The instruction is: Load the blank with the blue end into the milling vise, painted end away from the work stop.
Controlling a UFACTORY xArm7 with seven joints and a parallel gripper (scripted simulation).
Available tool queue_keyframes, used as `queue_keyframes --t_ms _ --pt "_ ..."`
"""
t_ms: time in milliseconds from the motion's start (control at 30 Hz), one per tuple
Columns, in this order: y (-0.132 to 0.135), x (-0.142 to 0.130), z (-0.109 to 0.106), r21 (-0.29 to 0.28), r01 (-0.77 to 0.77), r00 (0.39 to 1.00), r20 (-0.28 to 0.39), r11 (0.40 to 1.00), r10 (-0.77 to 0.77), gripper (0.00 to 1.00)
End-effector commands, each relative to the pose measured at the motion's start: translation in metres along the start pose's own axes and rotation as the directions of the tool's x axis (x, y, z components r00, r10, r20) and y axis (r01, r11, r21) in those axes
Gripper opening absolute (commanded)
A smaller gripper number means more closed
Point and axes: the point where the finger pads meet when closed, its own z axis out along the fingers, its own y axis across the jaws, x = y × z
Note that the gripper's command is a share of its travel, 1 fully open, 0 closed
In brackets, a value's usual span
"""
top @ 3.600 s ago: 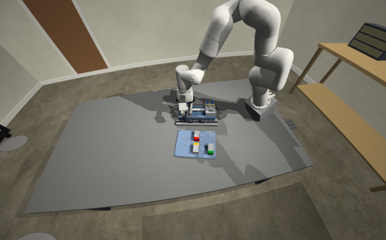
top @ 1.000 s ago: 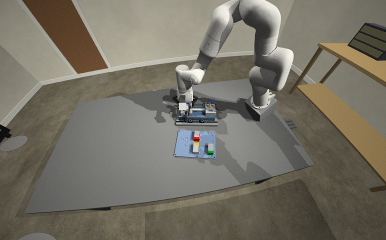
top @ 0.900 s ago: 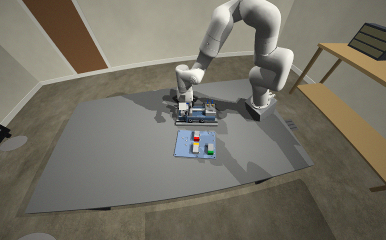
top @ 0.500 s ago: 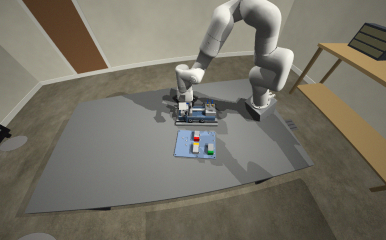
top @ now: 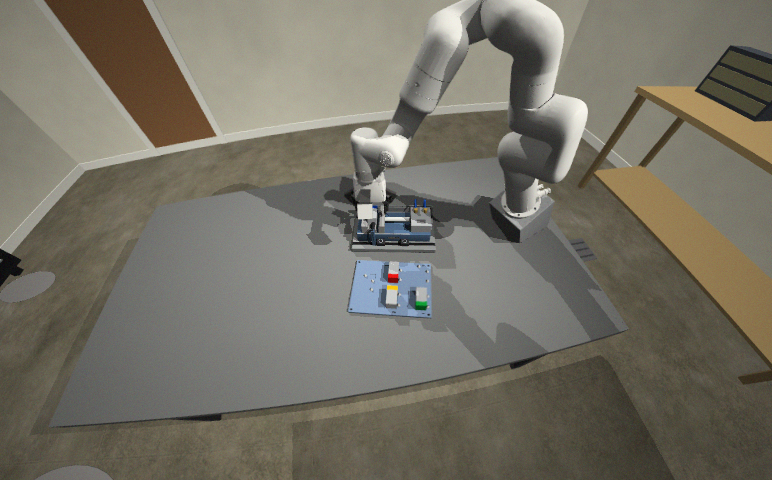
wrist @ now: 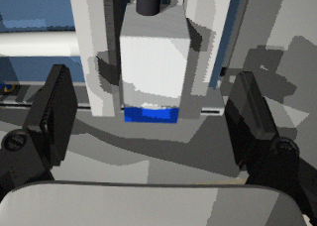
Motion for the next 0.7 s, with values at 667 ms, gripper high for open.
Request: queue_keyframes --t_ms 667 --pt "0.0014 -0.0003 -0.0057 -0.003 -0.001 1.0 0.0 1.0 0.001 1.0"
